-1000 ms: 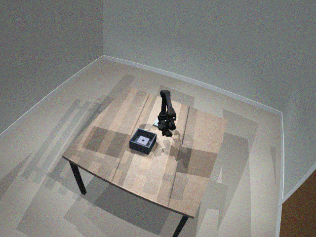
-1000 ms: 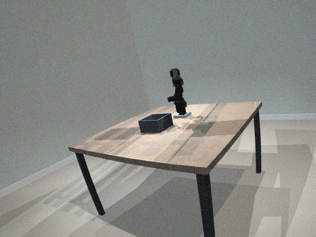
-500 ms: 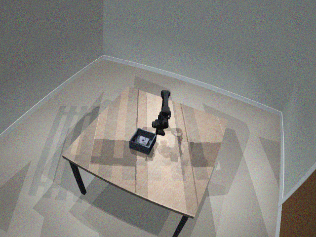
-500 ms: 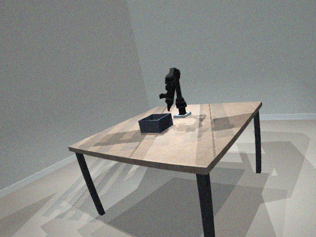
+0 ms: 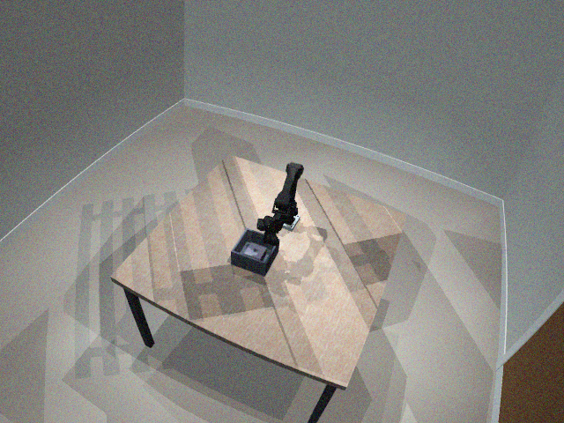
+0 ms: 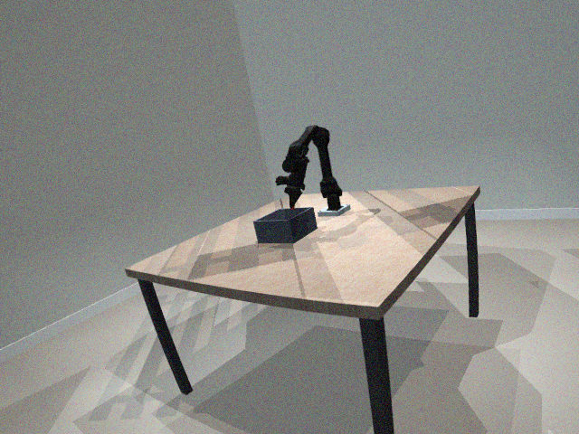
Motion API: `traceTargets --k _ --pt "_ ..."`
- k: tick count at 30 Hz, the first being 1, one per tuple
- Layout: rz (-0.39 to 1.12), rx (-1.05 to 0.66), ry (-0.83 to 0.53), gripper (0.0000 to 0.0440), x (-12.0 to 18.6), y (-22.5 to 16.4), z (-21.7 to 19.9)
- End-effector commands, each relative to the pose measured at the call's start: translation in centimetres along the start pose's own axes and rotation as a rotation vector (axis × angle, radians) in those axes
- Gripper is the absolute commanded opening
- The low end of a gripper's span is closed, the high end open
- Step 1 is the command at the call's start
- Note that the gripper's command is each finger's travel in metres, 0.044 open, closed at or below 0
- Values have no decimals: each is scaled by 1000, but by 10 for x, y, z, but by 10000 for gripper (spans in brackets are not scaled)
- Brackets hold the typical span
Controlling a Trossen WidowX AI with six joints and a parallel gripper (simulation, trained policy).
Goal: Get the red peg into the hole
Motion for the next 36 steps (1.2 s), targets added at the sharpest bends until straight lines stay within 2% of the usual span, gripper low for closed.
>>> traceTargets --k 1,19,21,27,36 --pt "2 9 -3 1 -13 13 4" --pt "106 169 -20 4 -68 28 3" --pt "123 187 -23 29 -72 27 2" --pt "163 204 -41 167 -82 28 0" --pt "172 247 -18 200 -72 47 18"
Point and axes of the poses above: the point midway between the two fingers, 35 mm back from their tips, its own x axis back along the fingers, its own z axis across the jaws, y = z × x, the point moved 3 cm from there along x, back along the fingers, and after that the axes turned 10 degrees about -x, right-handed, at the moved point
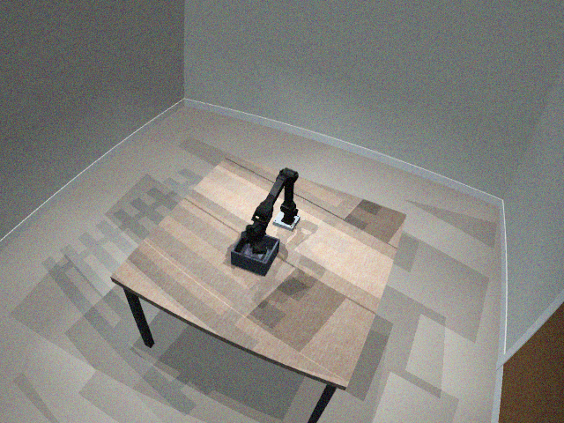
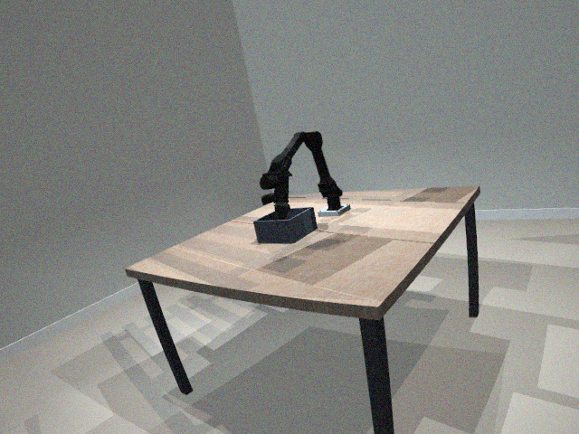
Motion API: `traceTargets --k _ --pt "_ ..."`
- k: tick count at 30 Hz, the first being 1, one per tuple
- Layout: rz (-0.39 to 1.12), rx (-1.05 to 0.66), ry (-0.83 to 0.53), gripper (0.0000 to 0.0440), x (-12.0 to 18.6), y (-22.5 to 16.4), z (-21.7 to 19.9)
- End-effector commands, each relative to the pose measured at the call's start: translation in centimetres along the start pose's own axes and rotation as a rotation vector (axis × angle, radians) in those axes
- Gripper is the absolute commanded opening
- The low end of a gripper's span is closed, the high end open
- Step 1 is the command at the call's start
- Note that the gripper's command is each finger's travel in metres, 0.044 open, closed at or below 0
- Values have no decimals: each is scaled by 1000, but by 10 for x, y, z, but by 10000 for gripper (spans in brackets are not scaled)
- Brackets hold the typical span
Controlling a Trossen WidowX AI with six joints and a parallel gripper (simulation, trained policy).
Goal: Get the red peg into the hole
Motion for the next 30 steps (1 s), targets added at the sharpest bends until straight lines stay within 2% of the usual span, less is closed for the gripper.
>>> traceTargets --k 1,5,8,14,30 --pt "8 16 16 206 8 9 9" --pt "25 16 19 240 14 16 16" --pt "43 14 20 285 18 20 22" --pt "86 10 29 432 26 25 36" --pt "140 30 164 440 61 32 89"
Point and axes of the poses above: the point midway between the two fingers, 35 mm back from their tips, its own x axis back along the fingers, its own z axis across the jaws, y = z × x, the point moved 3 cm from there along x, back along the fingers, and after that the axes turned 10 degrees about -x, right-handed, at the moved point
